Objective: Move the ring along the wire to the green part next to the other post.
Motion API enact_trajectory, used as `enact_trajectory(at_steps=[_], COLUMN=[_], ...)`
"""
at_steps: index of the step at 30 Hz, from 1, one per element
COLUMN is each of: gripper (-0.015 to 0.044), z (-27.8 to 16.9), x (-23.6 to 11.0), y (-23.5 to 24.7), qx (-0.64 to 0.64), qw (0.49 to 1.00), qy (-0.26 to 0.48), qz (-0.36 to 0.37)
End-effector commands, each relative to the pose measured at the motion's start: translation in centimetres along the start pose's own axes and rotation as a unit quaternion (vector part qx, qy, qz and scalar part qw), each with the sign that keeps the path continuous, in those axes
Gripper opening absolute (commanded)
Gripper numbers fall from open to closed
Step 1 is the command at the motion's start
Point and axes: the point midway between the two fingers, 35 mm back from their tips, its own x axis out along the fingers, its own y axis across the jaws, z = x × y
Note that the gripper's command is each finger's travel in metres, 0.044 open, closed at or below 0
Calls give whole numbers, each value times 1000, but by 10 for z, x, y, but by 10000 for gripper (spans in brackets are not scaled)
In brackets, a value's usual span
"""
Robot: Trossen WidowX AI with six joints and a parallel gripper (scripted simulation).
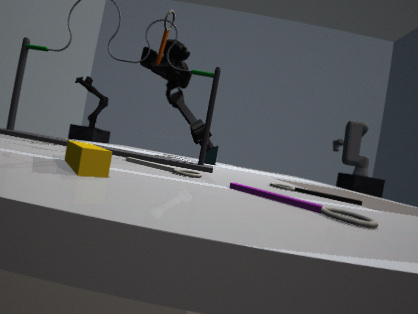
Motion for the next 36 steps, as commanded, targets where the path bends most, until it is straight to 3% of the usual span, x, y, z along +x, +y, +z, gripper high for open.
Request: enact_trajectory(at_steps=[1,36], gripper=[-150,-150], z=[-2,17], x=[-1,-6], y=[-8,-54], qx=[-40,-342], qw=[999,919], qy=[-4,-42], qz=[-25,-190])
